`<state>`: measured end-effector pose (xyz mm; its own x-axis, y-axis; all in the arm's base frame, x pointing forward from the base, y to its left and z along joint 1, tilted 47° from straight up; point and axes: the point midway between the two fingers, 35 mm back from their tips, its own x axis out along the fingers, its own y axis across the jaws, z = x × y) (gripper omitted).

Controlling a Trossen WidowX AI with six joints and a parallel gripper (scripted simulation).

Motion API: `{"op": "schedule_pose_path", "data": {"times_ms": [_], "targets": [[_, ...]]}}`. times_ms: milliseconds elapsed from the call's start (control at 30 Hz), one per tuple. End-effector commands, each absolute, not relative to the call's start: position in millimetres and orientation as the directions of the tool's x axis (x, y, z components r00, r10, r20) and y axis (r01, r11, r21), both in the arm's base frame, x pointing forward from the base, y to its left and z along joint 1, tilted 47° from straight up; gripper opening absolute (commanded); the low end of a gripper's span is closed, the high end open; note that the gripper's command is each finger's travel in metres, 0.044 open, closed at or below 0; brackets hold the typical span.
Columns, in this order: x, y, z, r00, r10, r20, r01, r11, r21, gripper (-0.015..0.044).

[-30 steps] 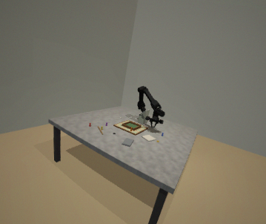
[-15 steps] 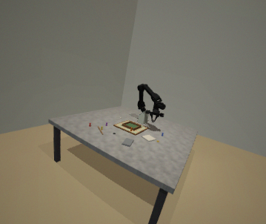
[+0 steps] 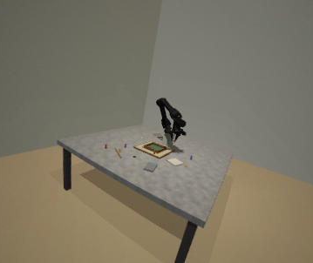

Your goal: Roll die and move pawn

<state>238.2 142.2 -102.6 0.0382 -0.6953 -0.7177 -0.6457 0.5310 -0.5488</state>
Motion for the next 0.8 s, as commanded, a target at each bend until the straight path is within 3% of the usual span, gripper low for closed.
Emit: {"op": "schedule_pose_path", "data": {"times_ms": [0,767], "targets": [[246.6,128.4,-92.0,0.042,-0.694,-0.718,-0.722,0.476,-0.503,0.0],[272.9,48.4,-39.8,0.045,-0.706,-0.706,-0.975,0.122,-0.185,0.0]]}}
